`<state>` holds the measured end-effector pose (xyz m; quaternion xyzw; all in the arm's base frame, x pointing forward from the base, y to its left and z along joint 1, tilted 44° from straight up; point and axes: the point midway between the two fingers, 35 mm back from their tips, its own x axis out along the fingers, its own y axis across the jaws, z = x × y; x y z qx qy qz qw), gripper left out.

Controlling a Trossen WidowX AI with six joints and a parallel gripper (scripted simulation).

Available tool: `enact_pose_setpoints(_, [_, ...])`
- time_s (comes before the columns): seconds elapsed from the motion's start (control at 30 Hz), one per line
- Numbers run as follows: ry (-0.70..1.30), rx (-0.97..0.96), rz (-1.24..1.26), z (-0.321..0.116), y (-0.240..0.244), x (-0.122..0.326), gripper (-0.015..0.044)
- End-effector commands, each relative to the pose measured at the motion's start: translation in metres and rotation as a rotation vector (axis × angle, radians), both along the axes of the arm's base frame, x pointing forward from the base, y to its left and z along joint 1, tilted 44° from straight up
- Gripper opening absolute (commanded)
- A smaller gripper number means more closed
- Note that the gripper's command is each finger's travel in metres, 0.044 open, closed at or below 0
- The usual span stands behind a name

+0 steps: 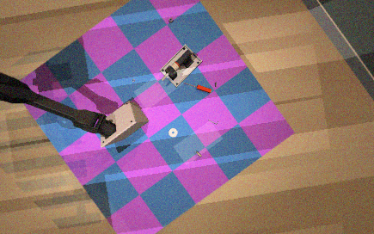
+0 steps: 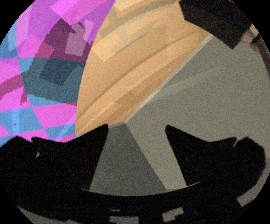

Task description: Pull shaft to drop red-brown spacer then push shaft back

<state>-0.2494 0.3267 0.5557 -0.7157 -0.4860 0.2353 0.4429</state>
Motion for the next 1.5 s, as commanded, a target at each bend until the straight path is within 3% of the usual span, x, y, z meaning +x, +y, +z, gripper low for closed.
enact_pose_setpoints(0.0, [0.000,0.001,-0.001,0.000,0.001,0.000,0.0426])
enact_pose_setpoints(0.3, [0.010,0.068,-0.068,-0.015,0.067,0.046,0.0440])
enact_pose_setpoints(0.7, [0.080,0.102,-0.154,-0.064,0.169,0.173,0.0440])
enact_pose_setpoints(1.03, [0.174,0.105,-0.184,-0.098,0.202,0.258,0.0440])
enact_pose_setpoints(1.3, [0.340,0.096,-0.238,-0.147,0.215,0.372,0.0440])
enact_pose_setpoints(1.47, [0.470,0.094,-0.296,-0.177,0.199,0.450,0.0440])
